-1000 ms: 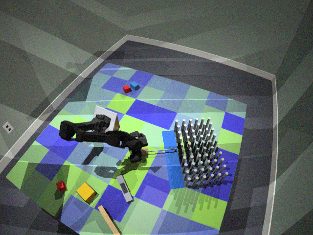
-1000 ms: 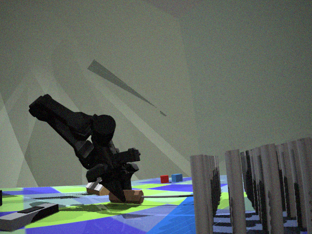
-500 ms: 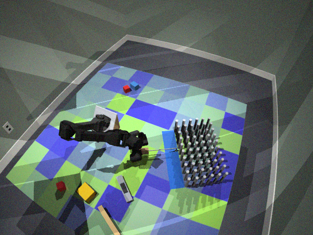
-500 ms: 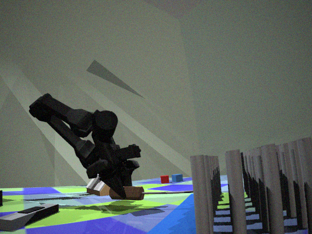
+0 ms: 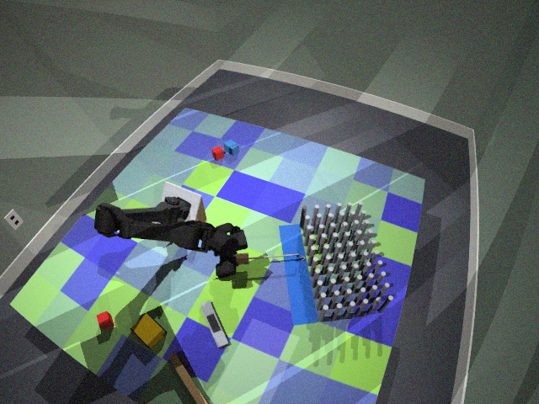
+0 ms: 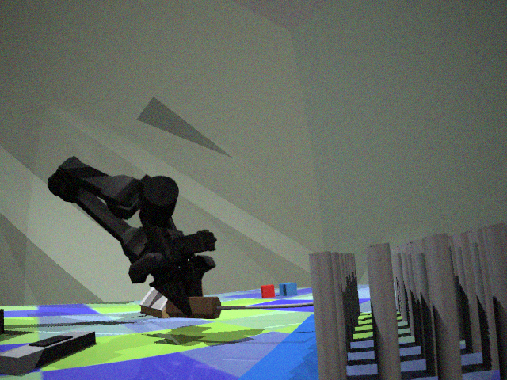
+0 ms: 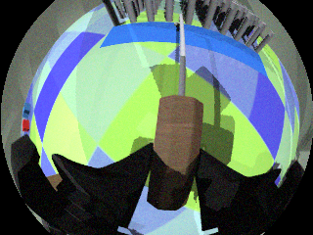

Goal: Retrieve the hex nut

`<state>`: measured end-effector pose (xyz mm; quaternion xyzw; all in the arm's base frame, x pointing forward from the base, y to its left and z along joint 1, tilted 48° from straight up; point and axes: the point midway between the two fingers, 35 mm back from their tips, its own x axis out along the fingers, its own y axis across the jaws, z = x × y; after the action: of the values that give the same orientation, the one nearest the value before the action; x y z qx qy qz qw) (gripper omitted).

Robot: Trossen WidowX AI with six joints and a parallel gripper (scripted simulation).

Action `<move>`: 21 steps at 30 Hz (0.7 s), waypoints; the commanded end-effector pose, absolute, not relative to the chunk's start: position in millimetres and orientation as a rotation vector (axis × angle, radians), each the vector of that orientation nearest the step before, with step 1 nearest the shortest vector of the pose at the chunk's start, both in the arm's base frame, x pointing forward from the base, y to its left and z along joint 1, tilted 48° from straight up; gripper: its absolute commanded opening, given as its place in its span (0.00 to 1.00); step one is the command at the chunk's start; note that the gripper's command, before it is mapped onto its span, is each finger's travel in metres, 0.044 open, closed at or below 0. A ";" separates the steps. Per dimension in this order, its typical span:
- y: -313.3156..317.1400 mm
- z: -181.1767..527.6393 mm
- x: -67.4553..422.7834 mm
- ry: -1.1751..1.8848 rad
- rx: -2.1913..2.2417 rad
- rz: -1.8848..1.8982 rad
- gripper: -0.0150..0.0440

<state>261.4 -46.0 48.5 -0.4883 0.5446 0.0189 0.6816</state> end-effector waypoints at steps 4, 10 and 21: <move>-48.5 56.5 246.2 1.218 -1.099 0.048 0.25; -32.8 67.8 250.2 1.222 -1.089 0.056 0.25; 8.3 100.8 252.4 1.229 -1.080 0.062 0.25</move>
<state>252.0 -2.6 92.2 -0.4816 0.5478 0.0281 0.6835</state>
